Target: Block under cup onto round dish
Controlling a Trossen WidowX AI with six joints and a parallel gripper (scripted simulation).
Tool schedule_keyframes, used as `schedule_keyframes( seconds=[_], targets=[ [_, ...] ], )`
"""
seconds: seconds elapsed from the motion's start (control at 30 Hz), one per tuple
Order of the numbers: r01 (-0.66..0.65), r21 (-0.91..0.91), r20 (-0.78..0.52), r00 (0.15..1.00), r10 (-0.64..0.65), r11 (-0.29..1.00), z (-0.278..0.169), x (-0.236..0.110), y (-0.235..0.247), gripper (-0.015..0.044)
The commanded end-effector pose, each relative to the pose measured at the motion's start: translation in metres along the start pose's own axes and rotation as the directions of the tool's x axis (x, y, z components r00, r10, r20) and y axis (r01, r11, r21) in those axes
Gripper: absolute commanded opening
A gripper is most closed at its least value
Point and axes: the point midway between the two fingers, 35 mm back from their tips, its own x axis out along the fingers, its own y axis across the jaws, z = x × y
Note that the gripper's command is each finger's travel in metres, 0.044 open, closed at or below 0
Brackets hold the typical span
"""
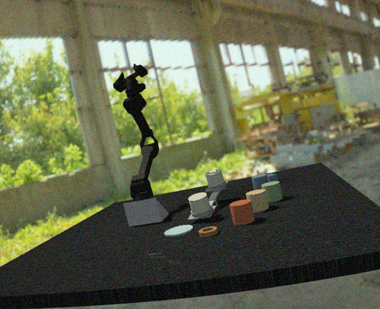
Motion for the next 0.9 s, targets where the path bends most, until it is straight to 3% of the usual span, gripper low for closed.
schedule_keyframes(
  seconds=[0.0,0.13,0.43,0.87],
  targets=[
    [-0.001,0.0,-0.005,1.0,0.001,1.0,-0.001,0.0,0.0,0.0426],
    [-0.024,0.0,-0.101,0.995,0.024,1.0,-0.019,-0.007,0.01,0.044],
    [-0.206,0.011,-0.337,0.921,0.197,0.979,-0.077,-0.036,0.049,0.044],
    [-0.452,0.145,-0.601,0.667,0.441,0.88,-0.143,-0.109,0.104,0.044]
  ],
)
